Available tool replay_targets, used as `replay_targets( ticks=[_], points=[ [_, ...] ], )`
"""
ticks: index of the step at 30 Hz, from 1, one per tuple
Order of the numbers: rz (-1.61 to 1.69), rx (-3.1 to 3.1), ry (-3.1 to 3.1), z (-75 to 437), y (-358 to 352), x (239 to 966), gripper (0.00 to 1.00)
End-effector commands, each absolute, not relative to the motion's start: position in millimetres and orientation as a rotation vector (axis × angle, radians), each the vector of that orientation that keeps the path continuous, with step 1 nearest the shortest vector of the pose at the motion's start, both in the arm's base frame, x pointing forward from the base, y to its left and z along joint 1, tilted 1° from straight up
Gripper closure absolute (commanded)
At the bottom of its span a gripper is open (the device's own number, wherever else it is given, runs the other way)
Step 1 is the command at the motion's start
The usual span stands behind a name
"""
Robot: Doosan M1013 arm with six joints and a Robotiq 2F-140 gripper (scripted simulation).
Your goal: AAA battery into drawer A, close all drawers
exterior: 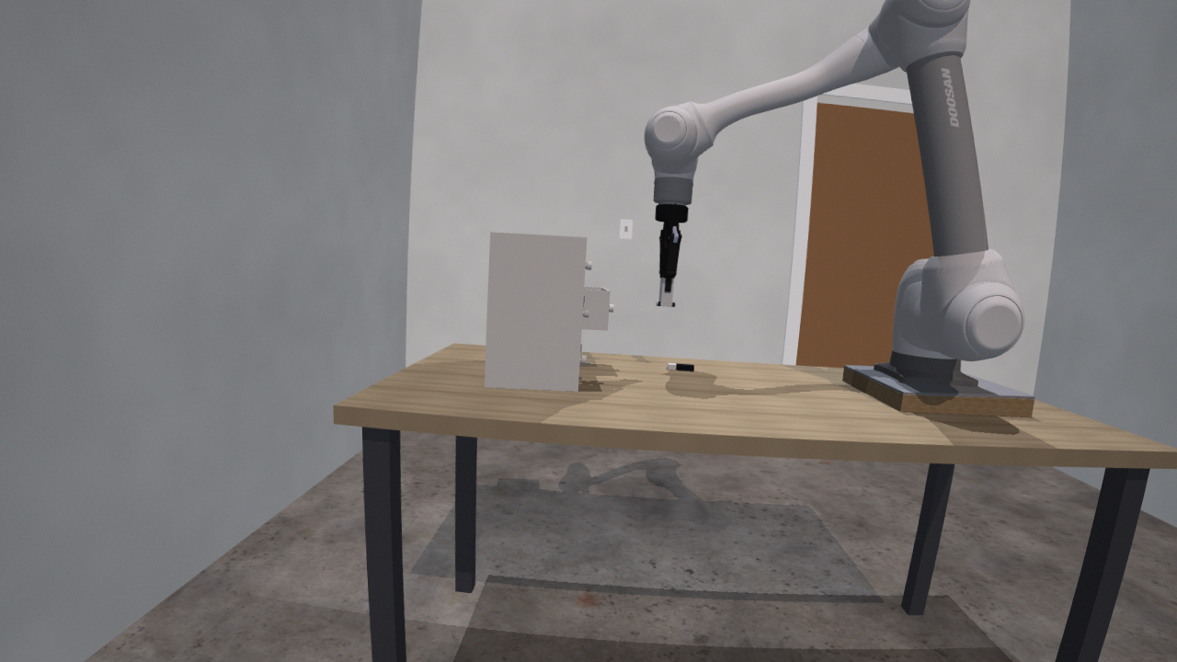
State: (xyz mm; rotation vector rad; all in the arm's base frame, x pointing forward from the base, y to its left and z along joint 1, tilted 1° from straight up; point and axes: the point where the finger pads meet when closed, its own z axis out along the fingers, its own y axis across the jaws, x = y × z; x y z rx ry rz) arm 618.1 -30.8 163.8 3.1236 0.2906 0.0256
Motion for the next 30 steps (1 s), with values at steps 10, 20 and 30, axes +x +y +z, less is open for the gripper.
replay_targets(
  ticks=[10, 20, 30],
  points=[
    [0.025, 3.124, 0.291, 209.5, -31.3, 617.5, 0.97],
    [0.025, 3.124, 0.291, 224.7, -31.4, 617.4, 0.97],
    [0.034, 3.124, 0.291, 224.7, -31.4, 617.2, 0.97]
  ],
)
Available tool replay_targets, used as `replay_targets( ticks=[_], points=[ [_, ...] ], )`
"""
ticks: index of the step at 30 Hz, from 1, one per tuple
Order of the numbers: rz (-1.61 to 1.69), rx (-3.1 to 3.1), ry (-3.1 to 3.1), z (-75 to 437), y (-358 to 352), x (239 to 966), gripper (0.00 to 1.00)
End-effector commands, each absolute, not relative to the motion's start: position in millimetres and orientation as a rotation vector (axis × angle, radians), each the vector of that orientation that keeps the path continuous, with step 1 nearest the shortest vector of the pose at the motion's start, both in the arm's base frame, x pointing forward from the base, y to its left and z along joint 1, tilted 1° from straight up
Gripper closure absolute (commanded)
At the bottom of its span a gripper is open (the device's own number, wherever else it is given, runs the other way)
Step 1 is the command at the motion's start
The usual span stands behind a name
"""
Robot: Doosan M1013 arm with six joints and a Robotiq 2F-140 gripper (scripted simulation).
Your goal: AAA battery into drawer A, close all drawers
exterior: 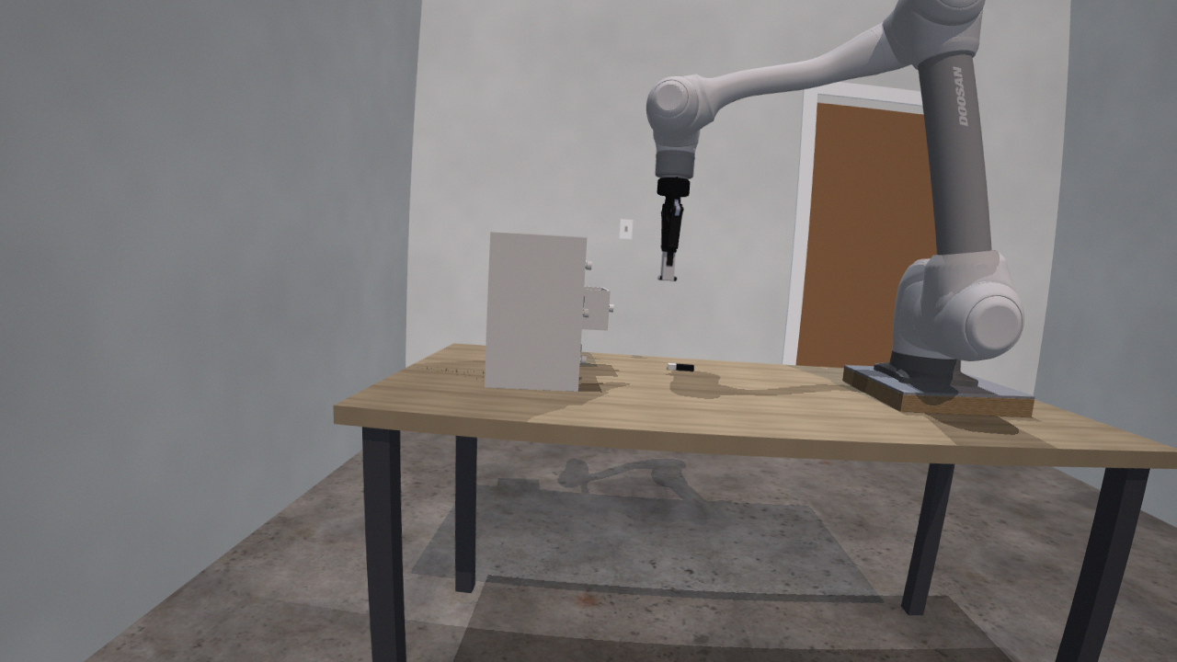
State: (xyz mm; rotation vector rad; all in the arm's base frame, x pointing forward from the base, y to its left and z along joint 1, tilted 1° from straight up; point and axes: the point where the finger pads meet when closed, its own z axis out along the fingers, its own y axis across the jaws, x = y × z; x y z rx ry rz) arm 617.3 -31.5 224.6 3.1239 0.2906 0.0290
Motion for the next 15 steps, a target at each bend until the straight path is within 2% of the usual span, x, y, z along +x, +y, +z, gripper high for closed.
replay_targets(
  ticks=[1, 15],
  points=[
    [0.039, 3.125, 0.291, 224.6, -31.4, 617.2, 0.97],
    [0.253, 3.127, 0.292, 222.5, -32.0, 614.2, 0.97]
  ],
)
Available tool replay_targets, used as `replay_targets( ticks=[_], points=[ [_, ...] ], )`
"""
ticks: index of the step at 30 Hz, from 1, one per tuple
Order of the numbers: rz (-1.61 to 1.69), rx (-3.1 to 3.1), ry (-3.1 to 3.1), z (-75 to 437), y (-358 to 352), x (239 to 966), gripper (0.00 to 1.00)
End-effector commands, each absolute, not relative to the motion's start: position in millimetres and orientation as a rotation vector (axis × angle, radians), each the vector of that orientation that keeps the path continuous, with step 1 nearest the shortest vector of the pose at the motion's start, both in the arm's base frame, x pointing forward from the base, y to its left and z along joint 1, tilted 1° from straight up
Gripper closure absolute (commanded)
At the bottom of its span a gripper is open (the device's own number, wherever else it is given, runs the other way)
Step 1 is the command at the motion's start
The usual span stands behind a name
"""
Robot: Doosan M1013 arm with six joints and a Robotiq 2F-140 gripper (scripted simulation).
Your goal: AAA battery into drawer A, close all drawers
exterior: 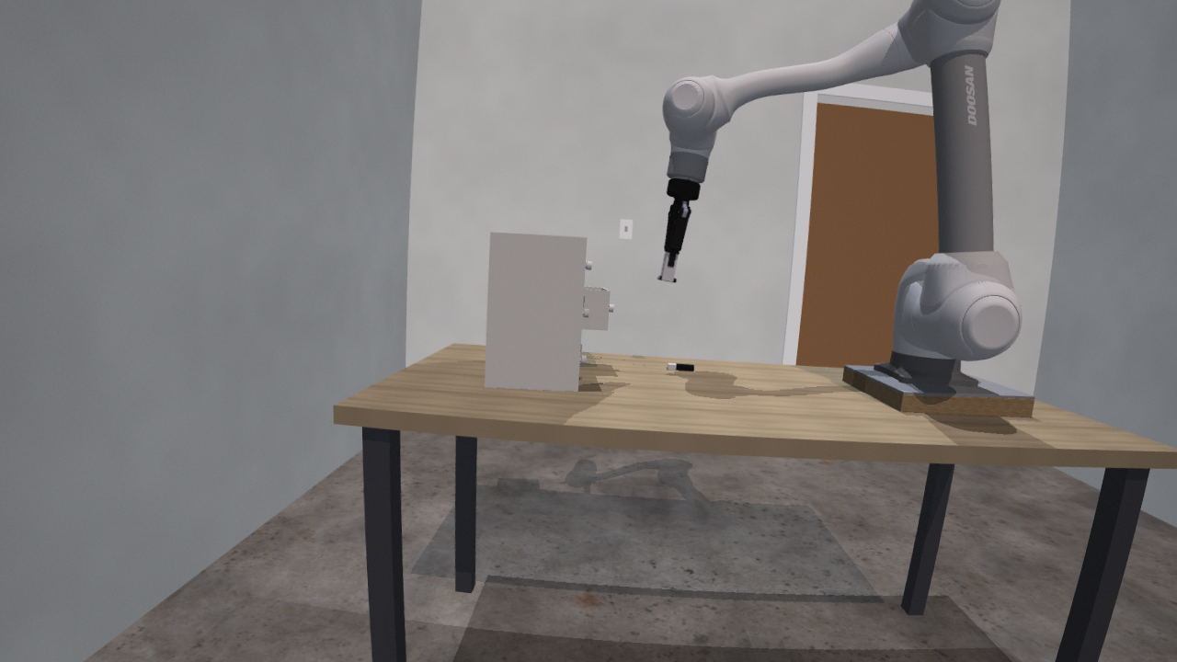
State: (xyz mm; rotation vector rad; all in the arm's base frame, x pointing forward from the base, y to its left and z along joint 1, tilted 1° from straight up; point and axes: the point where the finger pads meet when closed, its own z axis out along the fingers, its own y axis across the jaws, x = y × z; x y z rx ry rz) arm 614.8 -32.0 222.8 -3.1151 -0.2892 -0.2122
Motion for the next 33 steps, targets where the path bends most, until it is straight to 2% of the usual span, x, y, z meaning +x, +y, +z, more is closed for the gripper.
replay_targets(
  ticks=[1, 14, 33],
  points=[
    [-0.283, -3.104, -0.29, 222.1, -32.1, 613.8, 0.97],
    [-0.851, -2.963, -0.278, 216.1, -33.5, 605.7, 0.97],
    [-1.217, -2.808, -0.266, 212.0, -34.2, 600.1, 0.97]
  ],
)
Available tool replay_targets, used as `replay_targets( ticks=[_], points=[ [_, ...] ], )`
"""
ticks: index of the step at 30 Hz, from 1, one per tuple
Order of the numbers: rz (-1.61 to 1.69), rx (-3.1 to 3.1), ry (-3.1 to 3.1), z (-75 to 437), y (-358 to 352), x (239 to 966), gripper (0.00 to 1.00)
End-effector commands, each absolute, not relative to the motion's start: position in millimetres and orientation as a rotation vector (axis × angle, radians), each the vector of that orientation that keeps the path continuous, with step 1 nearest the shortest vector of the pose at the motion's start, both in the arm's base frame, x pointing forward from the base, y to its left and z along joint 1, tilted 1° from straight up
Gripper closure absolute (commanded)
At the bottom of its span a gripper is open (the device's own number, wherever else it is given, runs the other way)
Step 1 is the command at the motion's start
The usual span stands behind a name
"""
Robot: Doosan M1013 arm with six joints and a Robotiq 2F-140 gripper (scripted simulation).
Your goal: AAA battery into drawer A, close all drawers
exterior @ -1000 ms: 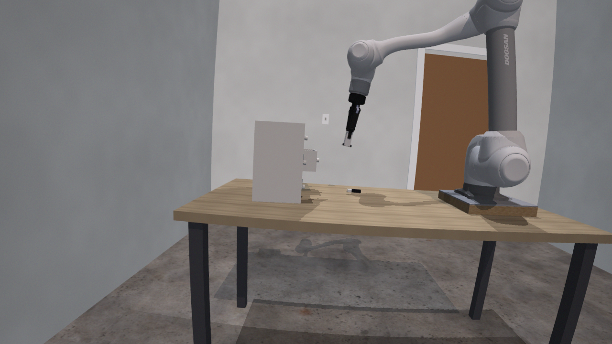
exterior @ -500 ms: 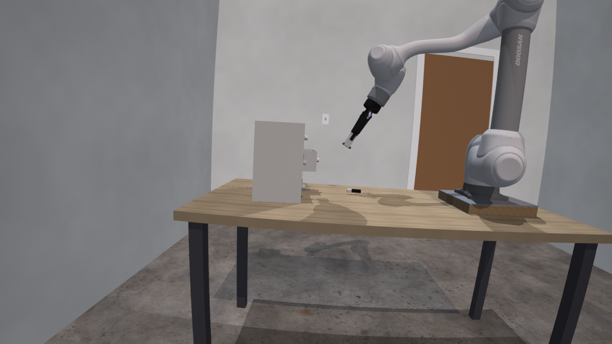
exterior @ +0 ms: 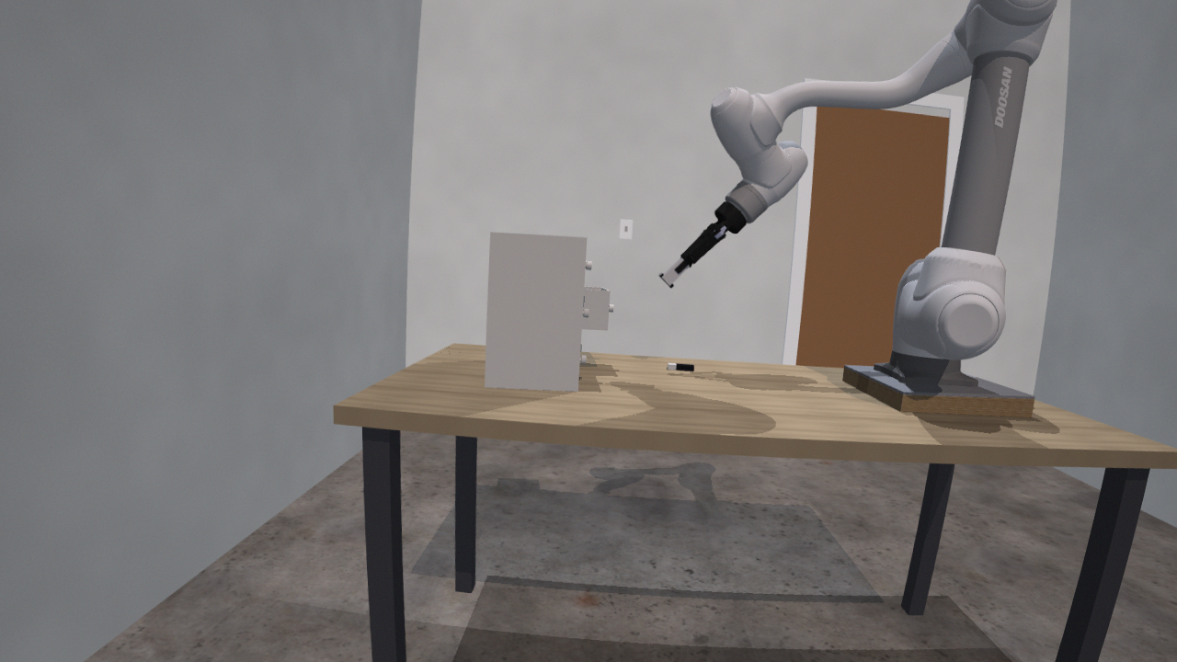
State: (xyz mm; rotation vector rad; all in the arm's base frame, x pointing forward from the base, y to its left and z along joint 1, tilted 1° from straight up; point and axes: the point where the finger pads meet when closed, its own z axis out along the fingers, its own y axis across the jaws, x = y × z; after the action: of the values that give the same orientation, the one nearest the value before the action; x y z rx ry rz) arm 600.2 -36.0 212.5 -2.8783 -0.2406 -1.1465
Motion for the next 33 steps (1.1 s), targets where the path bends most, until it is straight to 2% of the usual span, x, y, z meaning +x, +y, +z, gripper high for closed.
replay_targets(
  ticks=[1, 33],
  points=[
    [-1.234, -2.799, -0.265, 211.8, -34.3, 599.9, 0.97],
    [-1.695, -2.515, -0.239, 206.2, -36.1, 592.2, 0.97]
  ],
)
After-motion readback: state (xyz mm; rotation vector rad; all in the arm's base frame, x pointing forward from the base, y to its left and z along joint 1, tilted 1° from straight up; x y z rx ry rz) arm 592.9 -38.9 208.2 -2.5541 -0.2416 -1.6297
